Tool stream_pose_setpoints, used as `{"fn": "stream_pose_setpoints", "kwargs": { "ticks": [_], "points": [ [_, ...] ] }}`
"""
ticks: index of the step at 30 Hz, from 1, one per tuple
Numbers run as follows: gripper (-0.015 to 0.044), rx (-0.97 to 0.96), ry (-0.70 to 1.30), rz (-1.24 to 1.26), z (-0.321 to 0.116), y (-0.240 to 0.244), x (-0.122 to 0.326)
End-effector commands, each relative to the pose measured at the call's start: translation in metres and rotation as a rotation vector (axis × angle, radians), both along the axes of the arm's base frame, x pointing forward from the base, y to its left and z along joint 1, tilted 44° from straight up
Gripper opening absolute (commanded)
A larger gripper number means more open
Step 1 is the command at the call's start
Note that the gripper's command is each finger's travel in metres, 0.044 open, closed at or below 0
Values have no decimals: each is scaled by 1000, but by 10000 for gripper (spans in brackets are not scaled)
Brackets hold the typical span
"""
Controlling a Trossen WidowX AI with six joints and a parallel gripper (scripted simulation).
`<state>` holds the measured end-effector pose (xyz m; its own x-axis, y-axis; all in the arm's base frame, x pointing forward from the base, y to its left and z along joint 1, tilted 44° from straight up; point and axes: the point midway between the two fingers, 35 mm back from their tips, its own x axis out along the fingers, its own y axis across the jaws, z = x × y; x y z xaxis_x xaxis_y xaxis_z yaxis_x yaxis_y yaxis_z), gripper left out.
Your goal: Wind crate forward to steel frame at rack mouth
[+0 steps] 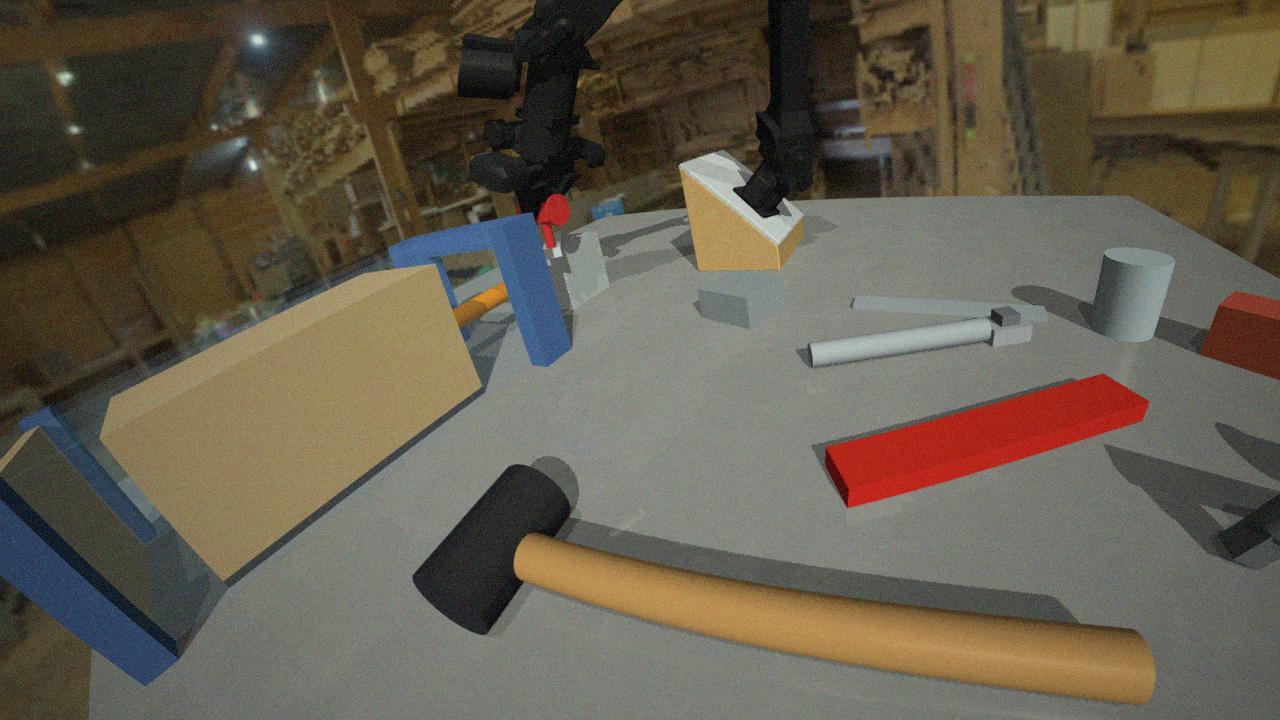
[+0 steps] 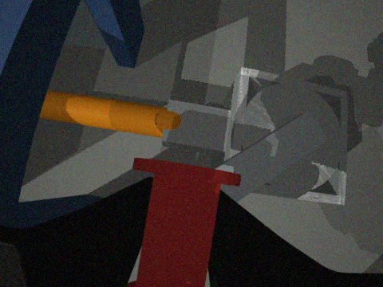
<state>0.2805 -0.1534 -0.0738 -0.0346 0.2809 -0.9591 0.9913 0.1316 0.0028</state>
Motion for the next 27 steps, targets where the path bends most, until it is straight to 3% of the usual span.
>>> {"fn": "stream_pose_setpoints", "kwargs": {
  "ticks": [1, 27],
  "points": [
    [0, 31, 30, 5, 6, 12, -15],
    [0, 32, 32, 5, 17, 19, -47]
  ]
}}
